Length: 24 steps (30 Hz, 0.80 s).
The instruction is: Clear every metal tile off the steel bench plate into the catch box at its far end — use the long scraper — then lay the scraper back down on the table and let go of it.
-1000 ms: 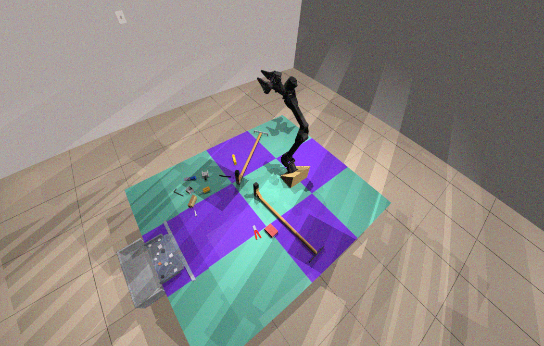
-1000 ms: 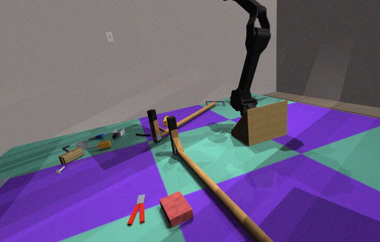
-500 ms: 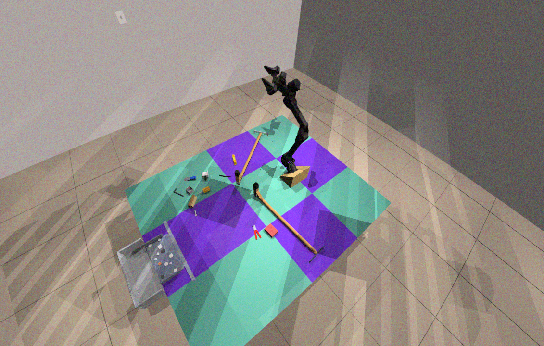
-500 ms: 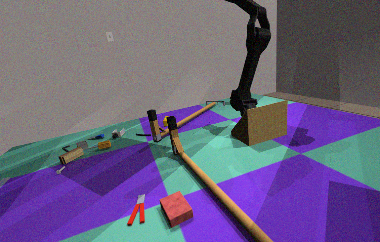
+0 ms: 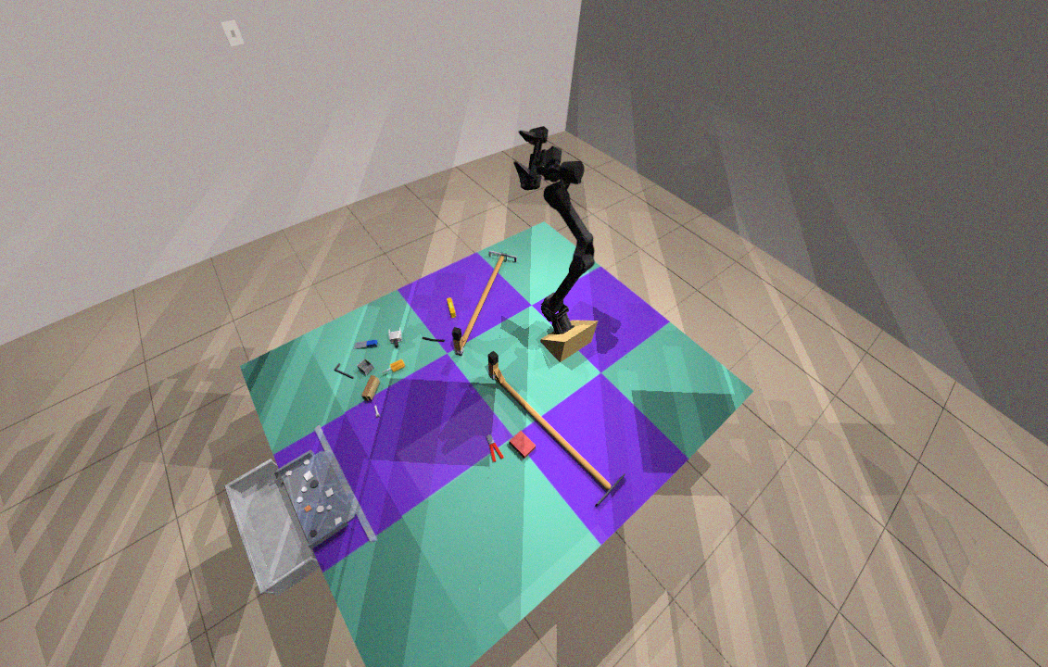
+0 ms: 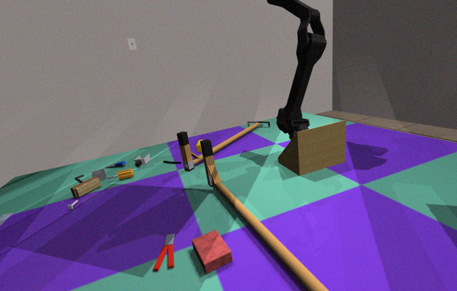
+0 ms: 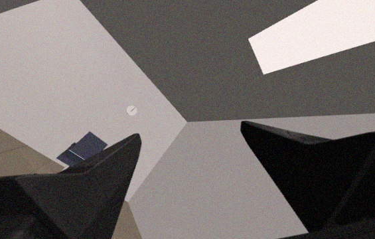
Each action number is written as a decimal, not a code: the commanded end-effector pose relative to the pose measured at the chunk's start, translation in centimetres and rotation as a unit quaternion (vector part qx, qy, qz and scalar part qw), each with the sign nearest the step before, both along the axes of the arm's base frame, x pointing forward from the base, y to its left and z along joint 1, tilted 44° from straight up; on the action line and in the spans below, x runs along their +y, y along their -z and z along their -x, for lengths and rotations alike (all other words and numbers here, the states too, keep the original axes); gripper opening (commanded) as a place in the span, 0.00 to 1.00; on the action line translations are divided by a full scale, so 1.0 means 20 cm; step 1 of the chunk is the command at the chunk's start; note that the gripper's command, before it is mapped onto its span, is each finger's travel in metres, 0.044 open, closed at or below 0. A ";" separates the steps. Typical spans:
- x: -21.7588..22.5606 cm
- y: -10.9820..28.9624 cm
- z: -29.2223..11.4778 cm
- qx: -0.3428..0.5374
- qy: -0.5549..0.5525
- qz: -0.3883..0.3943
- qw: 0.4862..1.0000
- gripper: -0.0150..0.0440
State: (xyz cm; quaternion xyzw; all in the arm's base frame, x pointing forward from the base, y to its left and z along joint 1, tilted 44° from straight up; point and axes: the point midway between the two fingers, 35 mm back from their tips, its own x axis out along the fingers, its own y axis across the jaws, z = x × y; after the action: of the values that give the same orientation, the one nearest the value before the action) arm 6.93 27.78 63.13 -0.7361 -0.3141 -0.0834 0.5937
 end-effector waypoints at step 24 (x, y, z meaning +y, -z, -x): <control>0.04 0.36 -0.03 0.077 0.086 0.290 0.950 1.00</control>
State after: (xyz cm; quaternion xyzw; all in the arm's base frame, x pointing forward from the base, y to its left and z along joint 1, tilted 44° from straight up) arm 7.55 28.87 56.25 -0.8961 -0.2221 0.0148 0.3840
